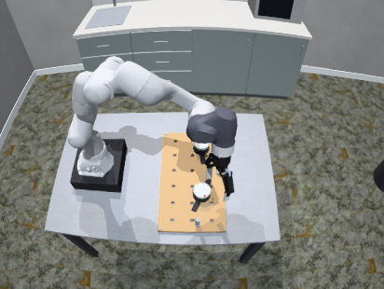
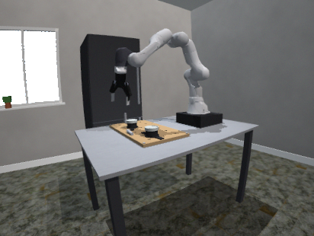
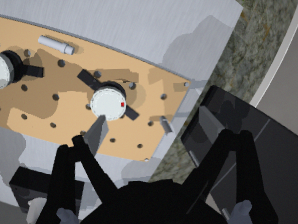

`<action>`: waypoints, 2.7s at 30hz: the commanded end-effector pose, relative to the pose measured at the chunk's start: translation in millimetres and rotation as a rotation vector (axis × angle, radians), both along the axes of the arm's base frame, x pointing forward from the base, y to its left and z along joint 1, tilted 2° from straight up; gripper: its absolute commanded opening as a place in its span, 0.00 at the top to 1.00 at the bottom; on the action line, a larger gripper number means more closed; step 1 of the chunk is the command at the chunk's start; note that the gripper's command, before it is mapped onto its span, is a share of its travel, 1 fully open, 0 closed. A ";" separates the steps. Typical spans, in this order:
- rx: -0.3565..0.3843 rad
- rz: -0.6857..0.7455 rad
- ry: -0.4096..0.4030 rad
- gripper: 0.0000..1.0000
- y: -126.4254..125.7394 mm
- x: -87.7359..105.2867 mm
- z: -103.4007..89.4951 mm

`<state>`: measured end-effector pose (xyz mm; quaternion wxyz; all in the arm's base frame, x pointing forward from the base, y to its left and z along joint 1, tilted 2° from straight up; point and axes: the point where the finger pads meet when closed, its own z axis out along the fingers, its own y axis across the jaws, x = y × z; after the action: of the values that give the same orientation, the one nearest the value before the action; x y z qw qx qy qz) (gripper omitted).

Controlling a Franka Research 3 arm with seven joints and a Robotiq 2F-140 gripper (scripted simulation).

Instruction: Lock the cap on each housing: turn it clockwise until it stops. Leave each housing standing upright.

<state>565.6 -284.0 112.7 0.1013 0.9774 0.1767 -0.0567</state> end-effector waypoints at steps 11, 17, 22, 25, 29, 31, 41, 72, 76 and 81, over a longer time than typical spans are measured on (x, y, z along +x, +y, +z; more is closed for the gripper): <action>0.064 -0.150 -0.025 0.00 -29.7 -27.9 -5.7; 0.064 -0.150 -0.025 0.00 -29.7 -27.9 -5.7; 0.110 -0.279 -0.048 0.00 -56.6 -53.4 -9.4; 0.110 -0.279 -0.048 0.00 -56.6 -53.4 -9.4; 0.110 -0.279 -0.048 0.00 -56.6 -53.4 -9.4; 0.110 -0.279 -0.048 0.00 -56.6 -53.4 -9.4; 0.145 -0.378 -0.069 0.00 -76.0 -73.0 -11.6; 0.187 -0.503 -0.099 0.00 -99.5 -98.2 -22.4; 0.187 -0.503 -0.099 0.00 -99.6 -98.4 -31.7; 0.187 -0.503 -0.099 0.00 -99.7 -98.6 -43.6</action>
<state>464.5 -381.4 75.1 -0.0006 0.9971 -0.0728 -0.0208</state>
